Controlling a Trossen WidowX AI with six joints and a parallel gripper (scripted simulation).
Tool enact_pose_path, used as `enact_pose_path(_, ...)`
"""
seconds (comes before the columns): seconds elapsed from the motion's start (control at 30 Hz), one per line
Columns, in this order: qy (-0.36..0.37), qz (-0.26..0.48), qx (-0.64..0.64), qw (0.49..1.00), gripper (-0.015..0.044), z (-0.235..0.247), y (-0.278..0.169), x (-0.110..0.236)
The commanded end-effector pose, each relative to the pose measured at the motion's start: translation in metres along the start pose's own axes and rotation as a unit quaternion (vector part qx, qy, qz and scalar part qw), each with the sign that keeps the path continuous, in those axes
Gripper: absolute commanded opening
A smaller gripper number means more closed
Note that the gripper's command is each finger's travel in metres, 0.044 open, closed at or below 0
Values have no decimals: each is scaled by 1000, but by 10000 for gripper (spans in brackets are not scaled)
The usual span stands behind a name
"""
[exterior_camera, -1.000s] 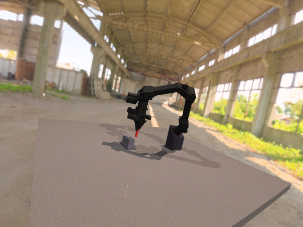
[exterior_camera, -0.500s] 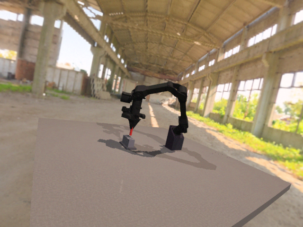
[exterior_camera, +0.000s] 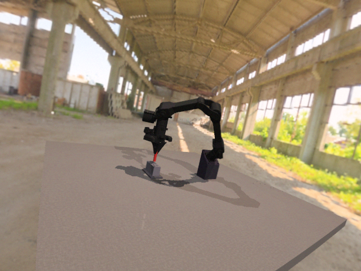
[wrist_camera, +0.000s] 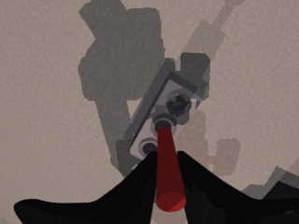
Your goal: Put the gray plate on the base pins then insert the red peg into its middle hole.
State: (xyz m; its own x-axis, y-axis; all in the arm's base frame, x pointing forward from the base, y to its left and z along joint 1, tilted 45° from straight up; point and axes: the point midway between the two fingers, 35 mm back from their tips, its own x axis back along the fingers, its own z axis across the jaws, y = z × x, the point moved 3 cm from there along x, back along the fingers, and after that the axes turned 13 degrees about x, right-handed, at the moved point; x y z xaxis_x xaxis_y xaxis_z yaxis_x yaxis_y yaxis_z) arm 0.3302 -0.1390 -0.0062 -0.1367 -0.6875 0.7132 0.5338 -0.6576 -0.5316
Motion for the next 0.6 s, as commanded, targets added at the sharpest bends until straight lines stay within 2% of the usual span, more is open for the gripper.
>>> enact_pose_path(0.0,-3,0,3,1000,0,-1,0,0)
enact_pose_path(0.57,-1,0,1,1000,0,0,0,-4)
